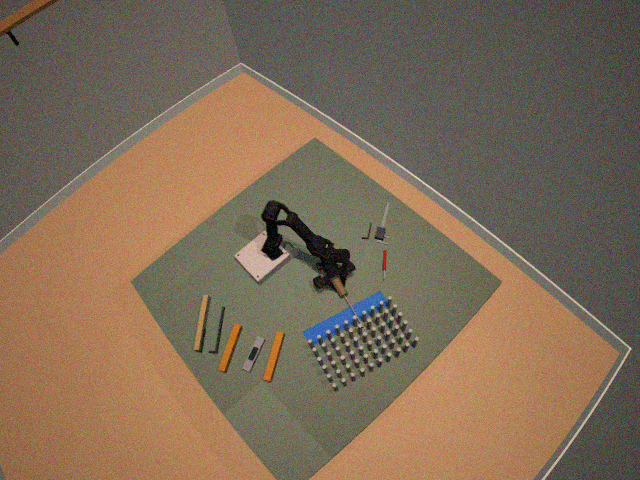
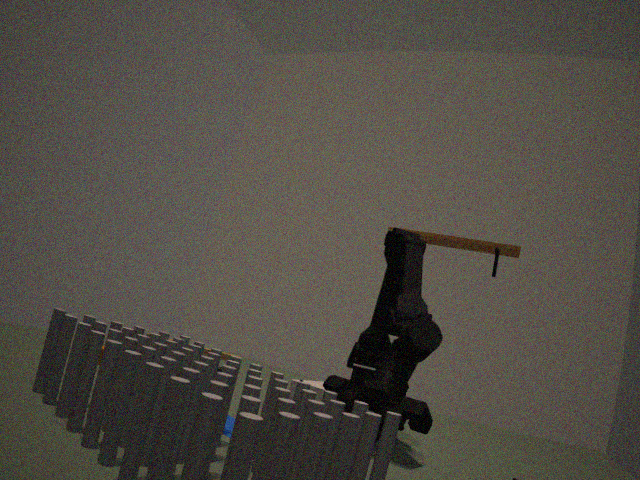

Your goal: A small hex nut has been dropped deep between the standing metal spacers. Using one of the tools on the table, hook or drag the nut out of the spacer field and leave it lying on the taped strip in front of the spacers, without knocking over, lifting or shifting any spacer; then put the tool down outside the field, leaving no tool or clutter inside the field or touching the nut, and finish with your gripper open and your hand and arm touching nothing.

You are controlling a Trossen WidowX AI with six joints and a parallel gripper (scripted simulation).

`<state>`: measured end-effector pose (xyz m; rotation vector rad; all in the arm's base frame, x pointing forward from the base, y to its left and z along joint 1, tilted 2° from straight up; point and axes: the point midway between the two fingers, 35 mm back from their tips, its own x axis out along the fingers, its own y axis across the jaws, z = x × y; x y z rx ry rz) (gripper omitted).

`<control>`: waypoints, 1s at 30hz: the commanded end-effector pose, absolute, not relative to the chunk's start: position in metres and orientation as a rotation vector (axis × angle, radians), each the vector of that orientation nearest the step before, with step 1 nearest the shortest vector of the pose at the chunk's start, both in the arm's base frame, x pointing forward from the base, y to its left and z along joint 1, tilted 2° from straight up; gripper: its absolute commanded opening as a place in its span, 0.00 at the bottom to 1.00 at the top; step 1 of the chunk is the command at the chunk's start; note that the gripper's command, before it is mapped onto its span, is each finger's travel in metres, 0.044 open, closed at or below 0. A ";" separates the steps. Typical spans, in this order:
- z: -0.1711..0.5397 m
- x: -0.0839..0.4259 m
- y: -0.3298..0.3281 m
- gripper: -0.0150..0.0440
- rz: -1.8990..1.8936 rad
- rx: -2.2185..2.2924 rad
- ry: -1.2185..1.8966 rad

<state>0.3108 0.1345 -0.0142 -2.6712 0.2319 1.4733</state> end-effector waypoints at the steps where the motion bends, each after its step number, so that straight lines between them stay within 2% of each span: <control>1: -0.014 0.306 0.135 0.25 1.473 -2.671 0.233; 30: -0.013 0.281 0.139 0.25 1.476 -2.669 0.233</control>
